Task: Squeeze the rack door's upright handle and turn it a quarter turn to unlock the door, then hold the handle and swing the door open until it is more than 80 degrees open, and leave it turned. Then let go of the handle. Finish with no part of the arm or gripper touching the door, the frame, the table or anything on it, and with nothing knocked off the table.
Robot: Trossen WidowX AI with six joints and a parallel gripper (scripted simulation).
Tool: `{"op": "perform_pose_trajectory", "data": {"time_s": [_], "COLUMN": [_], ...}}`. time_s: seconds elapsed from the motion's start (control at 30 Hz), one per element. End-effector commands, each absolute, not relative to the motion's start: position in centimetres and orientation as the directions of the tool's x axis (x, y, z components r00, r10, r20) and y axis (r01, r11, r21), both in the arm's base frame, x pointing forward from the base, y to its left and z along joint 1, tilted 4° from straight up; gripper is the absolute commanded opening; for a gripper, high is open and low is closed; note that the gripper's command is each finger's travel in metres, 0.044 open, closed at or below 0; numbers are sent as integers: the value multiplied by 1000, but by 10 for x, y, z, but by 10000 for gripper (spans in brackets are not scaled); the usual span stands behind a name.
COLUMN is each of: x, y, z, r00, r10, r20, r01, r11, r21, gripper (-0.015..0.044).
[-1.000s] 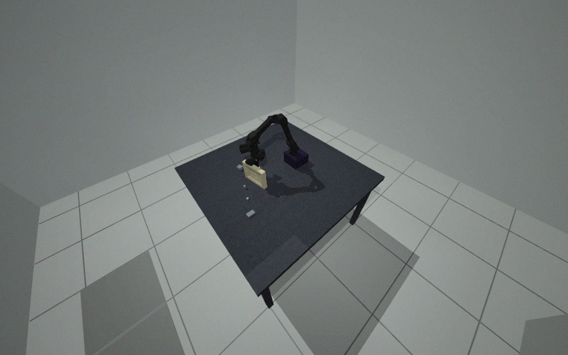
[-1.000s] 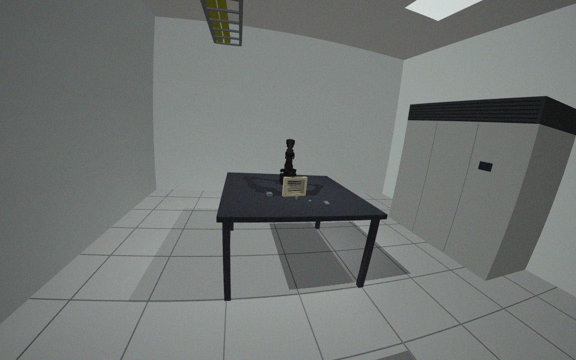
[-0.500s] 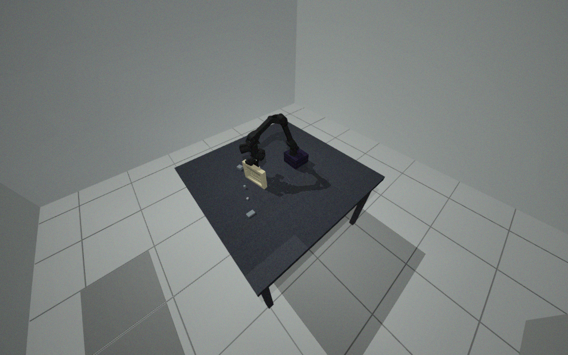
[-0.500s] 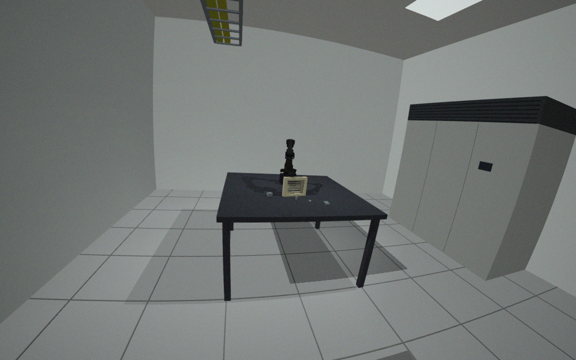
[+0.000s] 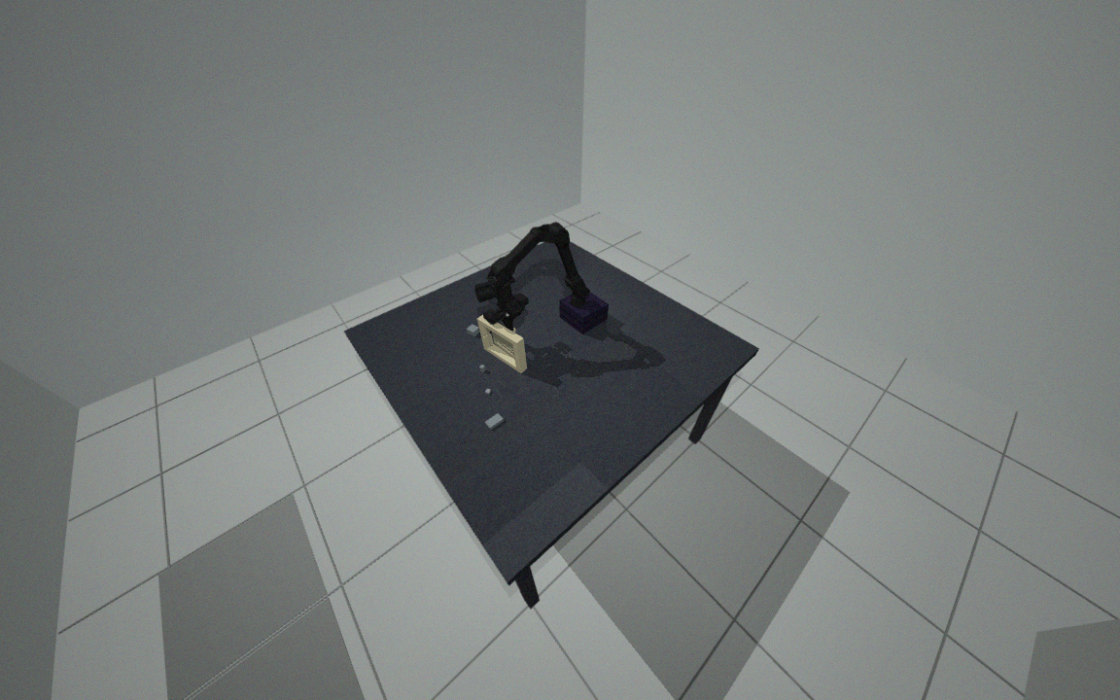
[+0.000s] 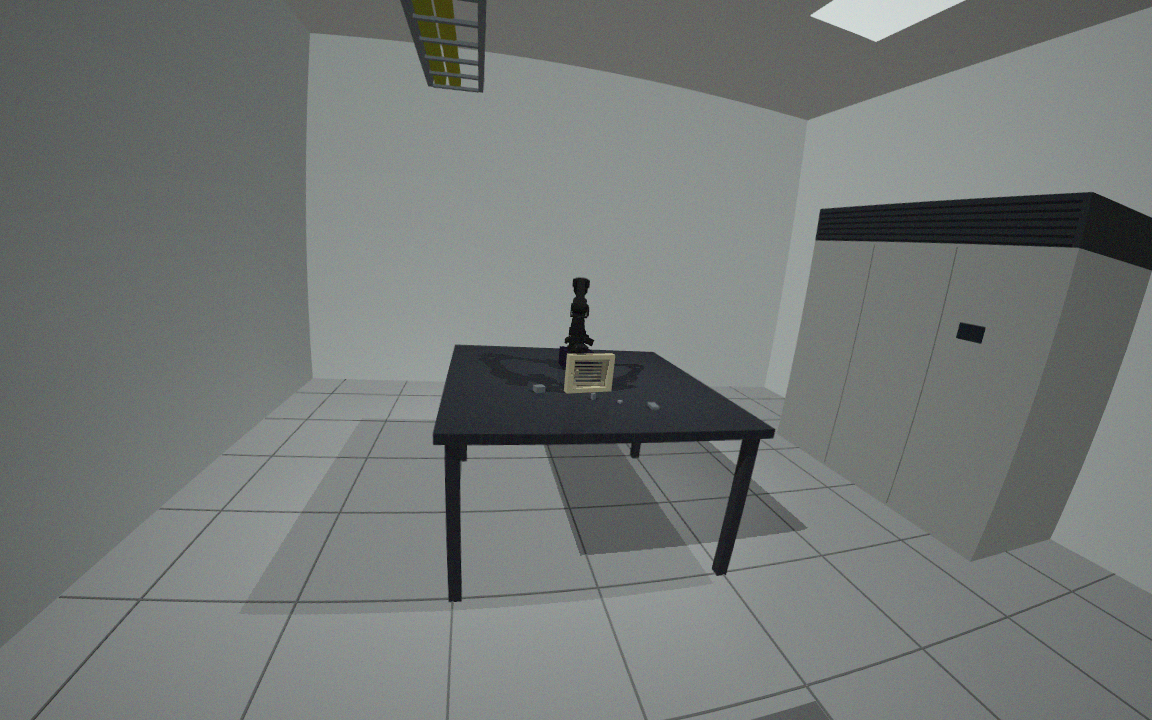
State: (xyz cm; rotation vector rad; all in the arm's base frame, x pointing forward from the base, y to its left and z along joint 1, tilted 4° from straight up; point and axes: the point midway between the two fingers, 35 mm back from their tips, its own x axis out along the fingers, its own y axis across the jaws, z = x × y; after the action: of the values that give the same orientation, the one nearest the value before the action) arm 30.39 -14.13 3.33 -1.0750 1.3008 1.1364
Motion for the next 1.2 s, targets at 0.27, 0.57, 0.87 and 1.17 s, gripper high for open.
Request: {"op": "perform_pose_trajectory", "data": {"time_s": [0.27,0.57,0.87,1.17], "x": [287,272,258,247], "y": [-130,-118,-103,-86], "z": [33,34,34,35], "r00": [-40,-41,-42,-43], "r10": [14,15,17,18], "r20": [-999,-999,-999,-999], "r01": [-916,-835,-746,-645], "r11": [399,548,664,763], "r21": [42,43,43,42], "gripper": [23,23,23,23]}}
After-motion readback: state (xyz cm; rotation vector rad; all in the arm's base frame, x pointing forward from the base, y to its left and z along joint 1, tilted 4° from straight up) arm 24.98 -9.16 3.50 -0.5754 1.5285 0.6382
